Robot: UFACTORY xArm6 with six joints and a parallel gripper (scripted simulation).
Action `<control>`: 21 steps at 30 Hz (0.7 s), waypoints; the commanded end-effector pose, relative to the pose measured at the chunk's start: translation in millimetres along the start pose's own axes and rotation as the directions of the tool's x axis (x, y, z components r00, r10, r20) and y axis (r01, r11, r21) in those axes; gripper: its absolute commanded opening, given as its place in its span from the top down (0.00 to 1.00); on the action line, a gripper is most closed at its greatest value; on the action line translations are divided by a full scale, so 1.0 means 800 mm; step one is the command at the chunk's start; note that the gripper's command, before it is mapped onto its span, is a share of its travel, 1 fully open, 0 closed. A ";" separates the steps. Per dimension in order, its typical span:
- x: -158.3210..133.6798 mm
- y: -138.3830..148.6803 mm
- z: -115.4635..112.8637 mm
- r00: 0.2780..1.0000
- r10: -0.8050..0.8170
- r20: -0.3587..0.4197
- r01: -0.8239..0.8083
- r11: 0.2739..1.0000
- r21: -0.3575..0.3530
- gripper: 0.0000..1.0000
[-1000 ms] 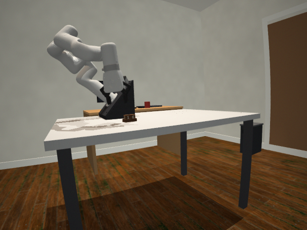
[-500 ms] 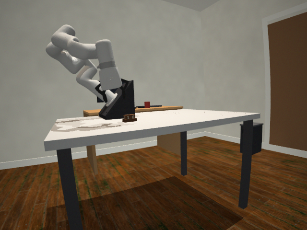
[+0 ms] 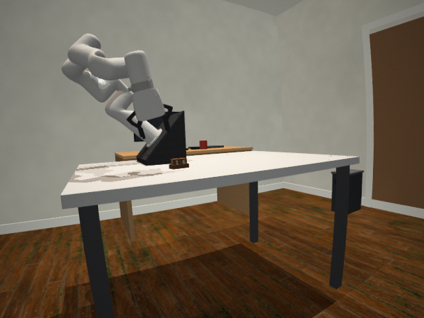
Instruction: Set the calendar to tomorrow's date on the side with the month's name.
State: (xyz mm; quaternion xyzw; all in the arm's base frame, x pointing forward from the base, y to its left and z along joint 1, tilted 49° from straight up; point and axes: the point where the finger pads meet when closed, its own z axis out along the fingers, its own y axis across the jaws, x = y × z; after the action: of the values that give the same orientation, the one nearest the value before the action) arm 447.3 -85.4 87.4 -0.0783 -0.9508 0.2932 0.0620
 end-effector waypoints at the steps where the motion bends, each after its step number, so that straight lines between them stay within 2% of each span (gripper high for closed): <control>1: 0.003 -0.003 -0.012 0.986 -0.169 -0.003 0.169 0.985 -0.036 0.00; 6: 0.005 -0.005 -0.018 0.967 -0.254 0.002 0.253 0.966 -0.050 0.00; 7: 0.007 -0.006 -0.021 0.950 -0.312 0.007 0.312 0.948 -0.060 0.00; 10: 0.007 -0.006 -0.022 0.947 -0.320 0.007 0.320 0.945 -0.061 0.00; 13: 0.010 -0.009 -0.030 0.900 -0.436 0.022 0.436 0.896 -0.079 0.00; 21: 0.014 -0.011 -0.040 0.820 -0.570 0.048 0.572 0.814 -0.098 0.00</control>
State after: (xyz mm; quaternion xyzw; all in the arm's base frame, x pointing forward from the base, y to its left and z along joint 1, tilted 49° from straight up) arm 440.8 -75.8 113.4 0.1589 -0.9520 0.2300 0.1247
